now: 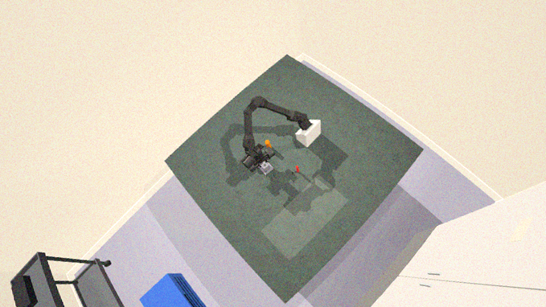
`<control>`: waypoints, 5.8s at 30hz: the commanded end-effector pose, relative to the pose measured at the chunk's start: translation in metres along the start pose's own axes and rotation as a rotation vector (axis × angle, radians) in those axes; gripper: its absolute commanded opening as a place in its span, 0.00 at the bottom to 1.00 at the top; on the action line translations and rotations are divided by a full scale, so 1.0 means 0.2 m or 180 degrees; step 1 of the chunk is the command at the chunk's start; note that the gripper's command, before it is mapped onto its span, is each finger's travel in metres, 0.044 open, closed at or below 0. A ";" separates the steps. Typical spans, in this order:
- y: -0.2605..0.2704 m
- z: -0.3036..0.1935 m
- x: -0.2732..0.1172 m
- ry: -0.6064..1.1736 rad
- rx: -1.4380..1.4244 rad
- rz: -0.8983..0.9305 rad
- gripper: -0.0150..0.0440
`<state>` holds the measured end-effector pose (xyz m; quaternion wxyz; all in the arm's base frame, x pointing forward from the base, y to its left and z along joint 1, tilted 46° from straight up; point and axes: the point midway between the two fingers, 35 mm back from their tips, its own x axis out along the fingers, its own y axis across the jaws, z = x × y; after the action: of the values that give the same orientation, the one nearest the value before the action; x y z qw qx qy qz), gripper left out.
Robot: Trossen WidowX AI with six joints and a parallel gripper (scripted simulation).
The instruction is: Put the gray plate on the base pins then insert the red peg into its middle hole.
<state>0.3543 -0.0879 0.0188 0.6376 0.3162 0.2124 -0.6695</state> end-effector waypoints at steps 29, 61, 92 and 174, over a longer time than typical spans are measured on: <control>-0.01 0.00 0.02 -0.0006 -0.0014 -0.0006 1.00; -0.68 -0.87 -0.60 0.0060 -0.1935 -0.0029 1.00; -0.72 -0.88 -0.26 0.0034 -0.2044 -0.0031 1.00; -0.66 -0.87 -0.43 0.0041 -0.2073 -0.0028 0.25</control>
<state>0.2457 0.1113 -0.0625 0.7020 0.1011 0.4203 -0.5659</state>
